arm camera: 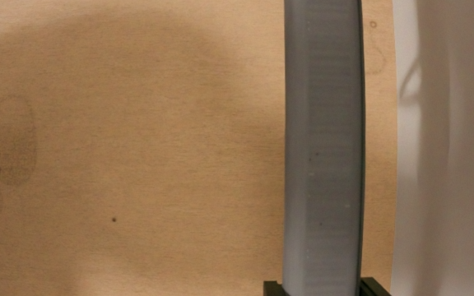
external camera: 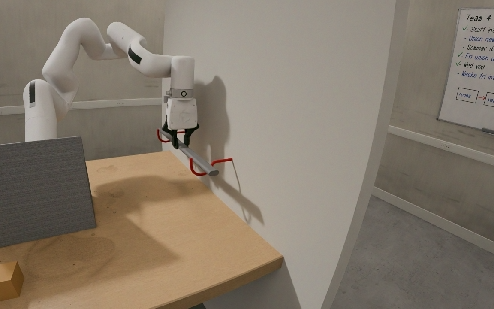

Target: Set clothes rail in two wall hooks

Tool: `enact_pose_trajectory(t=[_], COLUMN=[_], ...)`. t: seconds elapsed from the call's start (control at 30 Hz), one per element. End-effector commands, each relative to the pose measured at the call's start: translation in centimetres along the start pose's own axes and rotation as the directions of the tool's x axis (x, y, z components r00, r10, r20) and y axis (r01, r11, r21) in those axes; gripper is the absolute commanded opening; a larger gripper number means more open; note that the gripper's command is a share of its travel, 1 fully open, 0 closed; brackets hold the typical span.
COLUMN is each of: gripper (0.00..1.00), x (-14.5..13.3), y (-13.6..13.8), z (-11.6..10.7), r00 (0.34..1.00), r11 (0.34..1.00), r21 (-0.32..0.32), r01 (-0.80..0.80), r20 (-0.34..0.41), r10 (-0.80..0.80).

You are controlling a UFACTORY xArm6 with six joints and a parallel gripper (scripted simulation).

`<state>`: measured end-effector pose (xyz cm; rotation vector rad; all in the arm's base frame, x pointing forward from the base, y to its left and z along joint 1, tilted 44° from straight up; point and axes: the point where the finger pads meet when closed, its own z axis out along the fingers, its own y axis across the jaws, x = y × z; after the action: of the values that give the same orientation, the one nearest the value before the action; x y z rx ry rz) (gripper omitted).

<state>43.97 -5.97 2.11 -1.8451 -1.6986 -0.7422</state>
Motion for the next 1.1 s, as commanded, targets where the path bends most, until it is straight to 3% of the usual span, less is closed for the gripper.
enact_pose_trajectory(t=[0.0, 1.07], gripper=[0.0, 0.0], x=[0.0, 0.0], y=[0.1, 0.1], z=[-0.2, 1.1], r00=[1.0, 1.0], r11=[1.0, 1.0], r21=[-0.004, -0.004], r01=[0.001, 0.001], r20=[0.002, 0.002], r10=[-0.001, -0.001])
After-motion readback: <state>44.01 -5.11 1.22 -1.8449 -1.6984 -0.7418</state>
